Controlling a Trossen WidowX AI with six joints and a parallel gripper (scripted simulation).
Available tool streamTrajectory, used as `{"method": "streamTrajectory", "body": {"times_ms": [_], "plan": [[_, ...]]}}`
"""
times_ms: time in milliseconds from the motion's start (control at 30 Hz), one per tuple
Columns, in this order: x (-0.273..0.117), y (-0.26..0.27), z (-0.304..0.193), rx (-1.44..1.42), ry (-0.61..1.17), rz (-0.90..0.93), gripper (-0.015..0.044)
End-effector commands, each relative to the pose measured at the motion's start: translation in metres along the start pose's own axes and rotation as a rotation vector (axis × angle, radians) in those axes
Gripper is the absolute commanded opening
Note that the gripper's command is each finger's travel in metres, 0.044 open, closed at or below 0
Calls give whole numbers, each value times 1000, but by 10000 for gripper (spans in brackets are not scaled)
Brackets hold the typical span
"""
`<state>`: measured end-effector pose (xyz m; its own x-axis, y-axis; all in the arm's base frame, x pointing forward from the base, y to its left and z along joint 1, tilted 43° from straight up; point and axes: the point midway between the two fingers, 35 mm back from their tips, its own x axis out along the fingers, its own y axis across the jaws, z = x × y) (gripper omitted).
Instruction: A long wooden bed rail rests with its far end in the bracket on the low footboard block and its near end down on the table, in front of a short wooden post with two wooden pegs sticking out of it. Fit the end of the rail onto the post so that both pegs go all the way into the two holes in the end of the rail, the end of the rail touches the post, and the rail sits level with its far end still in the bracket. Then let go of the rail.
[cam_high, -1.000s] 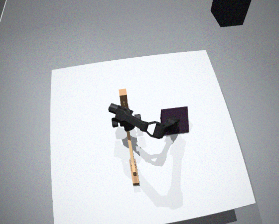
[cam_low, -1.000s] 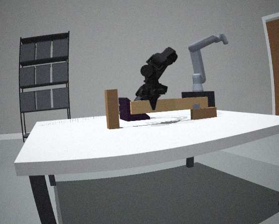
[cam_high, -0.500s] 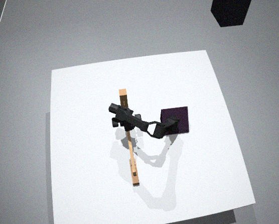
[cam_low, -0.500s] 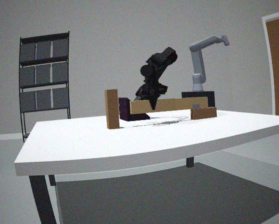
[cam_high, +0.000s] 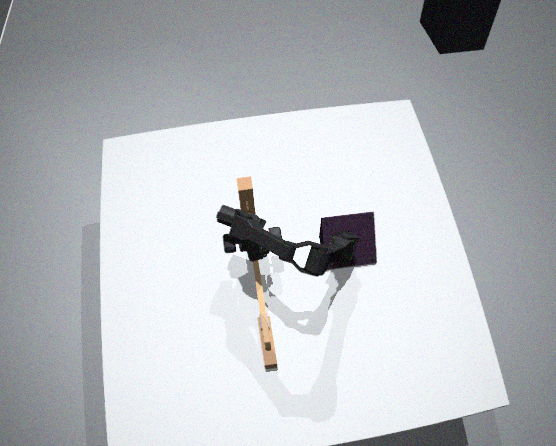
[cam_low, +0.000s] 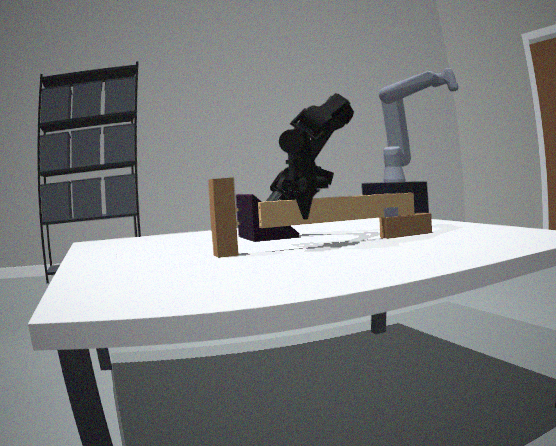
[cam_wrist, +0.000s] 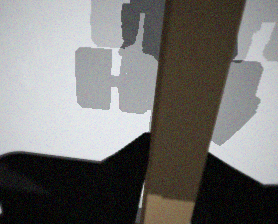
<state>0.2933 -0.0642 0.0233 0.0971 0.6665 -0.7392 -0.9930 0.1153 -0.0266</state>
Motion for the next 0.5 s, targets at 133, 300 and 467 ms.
{"method": "streamTrajectory", "body": {"times_ms": [133,300,467], "plan": [[-2,0,-4,-2,4,-5,0],[-3,-1,-5,-2,4,-5,0],[-4,-1,-7,-2,4,-5,0]]}}
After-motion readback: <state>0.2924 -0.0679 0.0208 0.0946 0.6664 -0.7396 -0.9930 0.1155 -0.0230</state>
